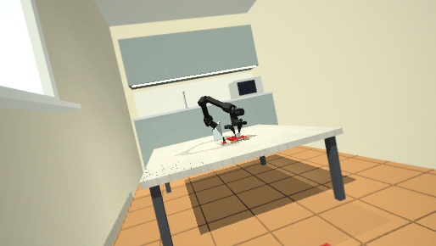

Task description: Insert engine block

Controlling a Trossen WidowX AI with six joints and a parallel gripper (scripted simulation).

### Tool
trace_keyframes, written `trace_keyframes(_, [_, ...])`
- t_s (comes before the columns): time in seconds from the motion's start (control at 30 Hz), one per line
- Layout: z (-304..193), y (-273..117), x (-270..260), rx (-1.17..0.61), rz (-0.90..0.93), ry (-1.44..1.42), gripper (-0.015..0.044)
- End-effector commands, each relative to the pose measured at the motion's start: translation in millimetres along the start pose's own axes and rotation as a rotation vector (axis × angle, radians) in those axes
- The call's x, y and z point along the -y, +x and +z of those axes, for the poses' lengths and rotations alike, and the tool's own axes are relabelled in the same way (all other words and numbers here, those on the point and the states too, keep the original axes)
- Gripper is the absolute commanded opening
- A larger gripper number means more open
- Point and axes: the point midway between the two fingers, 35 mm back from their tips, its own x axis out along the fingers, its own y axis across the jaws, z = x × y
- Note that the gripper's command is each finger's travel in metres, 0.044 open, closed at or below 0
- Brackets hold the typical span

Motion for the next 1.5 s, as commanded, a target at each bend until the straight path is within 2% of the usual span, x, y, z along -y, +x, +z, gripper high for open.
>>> trace_keyframes(0.0, [0, 2, 0, 0.000, -0.003, -0.002, 0.0158])
trace_keyframes(0.6, [0, 6, 1, 0.000, -0.003, -0.002, 0.0158])
trace_keyframes(0.97, [0, 5, 0, 0.000, 0.000, 0.000, 0.0440])
trace_keyframes(1.23, [0, 5, 0, 0.000, 0.000, 0.000, 0.0440])
trace_keyframes(1.43, [0, -9, 2, 0.001, -0.003, -0.002, 0.0440])
trace_keyframes(1.47, [0, -9, 2, 0.001, -0.003, -0.002, 0.0414])
